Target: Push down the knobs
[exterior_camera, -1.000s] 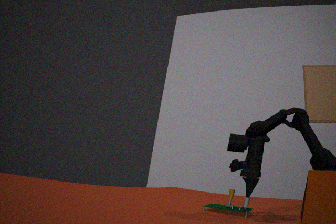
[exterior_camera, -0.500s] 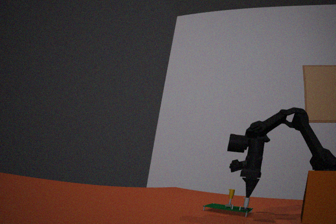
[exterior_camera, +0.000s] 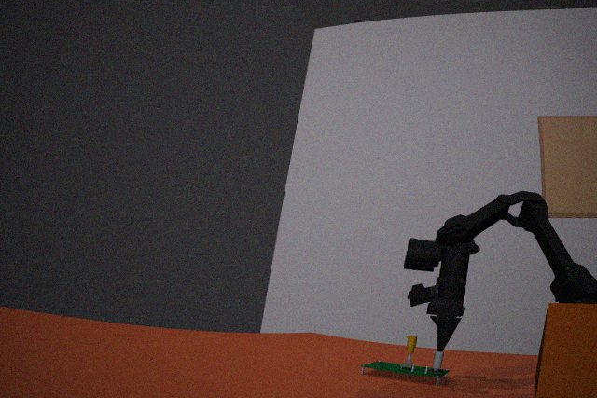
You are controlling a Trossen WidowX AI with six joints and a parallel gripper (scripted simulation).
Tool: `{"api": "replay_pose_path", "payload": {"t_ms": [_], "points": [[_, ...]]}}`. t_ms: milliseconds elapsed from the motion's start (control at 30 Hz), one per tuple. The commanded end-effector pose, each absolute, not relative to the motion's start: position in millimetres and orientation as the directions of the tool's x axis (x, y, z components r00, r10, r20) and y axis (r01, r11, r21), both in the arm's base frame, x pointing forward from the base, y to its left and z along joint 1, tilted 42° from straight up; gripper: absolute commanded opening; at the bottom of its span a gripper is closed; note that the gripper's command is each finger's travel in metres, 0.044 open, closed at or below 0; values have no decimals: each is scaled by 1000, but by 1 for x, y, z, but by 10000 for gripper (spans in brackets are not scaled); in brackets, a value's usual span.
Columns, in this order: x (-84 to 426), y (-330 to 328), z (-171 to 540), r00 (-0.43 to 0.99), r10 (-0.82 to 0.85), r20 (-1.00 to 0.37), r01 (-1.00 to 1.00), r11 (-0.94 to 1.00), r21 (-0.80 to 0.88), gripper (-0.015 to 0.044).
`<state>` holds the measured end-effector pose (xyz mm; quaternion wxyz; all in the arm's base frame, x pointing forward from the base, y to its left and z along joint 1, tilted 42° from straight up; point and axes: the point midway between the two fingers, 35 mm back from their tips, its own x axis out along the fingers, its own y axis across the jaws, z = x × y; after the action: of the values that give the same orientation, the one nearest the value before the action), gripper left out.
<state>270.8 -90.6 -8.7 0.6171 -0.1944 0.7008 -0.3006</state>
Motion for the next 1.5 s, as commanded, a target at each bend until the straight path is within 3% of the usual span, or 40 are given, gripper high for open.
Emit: {"api": "replay_pose_path", "payload": {"t_ms": [0,733,1000,1267,1467], "points": [[271,-99,-15,-175,-644,-745,114,738,-665,0],[276,-79,8,-175,-643,-746,114,739,-664,0],[274,-83,4,-180,-646,-742,106,737,-667,210],[326,-65,32,-174,-643,-746,114,739,-664,0],[343,-57,44,-172,-642,-747,117,740,-662,0]]}}
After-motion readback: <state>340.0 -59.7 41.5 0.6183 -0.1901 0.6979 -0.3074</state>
